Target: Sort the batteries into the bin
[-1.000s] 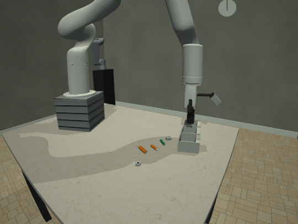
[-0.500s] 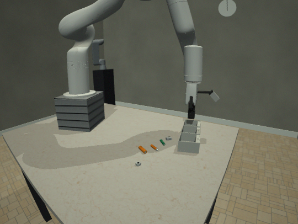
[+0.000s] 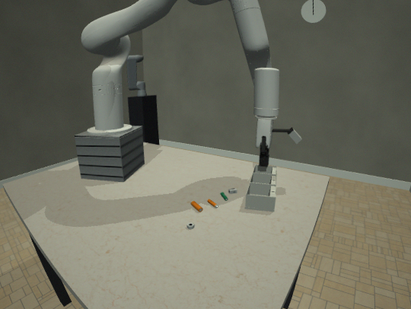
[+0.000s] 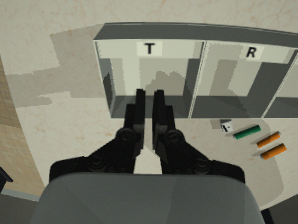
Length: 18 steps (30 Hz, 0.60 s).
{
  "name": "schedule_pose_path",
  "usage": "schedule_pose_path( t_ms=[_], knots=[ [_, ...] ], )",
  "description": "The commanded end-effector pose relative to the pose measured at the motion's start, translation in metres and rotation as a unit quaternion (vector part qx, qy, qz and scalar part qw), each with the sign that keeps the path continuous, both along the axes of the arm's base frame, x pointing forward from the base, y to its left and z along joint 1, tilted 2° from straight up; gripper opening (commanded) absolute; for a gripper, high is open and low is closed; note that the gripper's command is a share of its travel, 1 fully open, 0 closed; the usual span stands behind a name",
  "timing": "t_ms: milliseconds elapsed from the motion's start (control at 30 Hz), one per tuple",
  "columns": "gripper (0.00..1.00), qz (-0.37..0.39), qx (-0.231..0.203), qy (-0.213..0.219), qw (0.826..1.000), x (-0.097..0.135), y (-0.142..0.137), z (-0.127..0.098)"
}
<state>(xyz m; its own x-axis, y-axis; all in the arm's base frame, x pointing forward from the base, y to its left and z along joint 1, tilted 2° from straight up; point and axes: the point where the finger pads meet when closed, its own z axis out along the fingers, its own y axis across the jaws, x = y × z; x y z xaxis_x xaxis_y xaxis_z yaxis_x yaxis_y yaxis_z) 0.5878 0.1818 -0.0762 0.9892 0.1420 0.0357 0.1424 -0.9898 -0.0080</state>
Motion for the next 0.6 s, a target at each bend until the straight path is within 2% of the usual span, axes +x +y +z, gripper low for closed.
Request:
schedule_pose_path(
  t_ms=[0, 467, 567],
  knots=[
    [0.07, 0.0, 0.0, -0.001, 1.0, 0.002, 0.001, -0.011],
    [0.07, 0.0, 0.0, -0.001, 1.0, 0.003, 0.001, -0.043],
    [0.07, 0.0, 0.0, -0.001, 1.0, 0.003, 0.001, -0.044]
  ],
)
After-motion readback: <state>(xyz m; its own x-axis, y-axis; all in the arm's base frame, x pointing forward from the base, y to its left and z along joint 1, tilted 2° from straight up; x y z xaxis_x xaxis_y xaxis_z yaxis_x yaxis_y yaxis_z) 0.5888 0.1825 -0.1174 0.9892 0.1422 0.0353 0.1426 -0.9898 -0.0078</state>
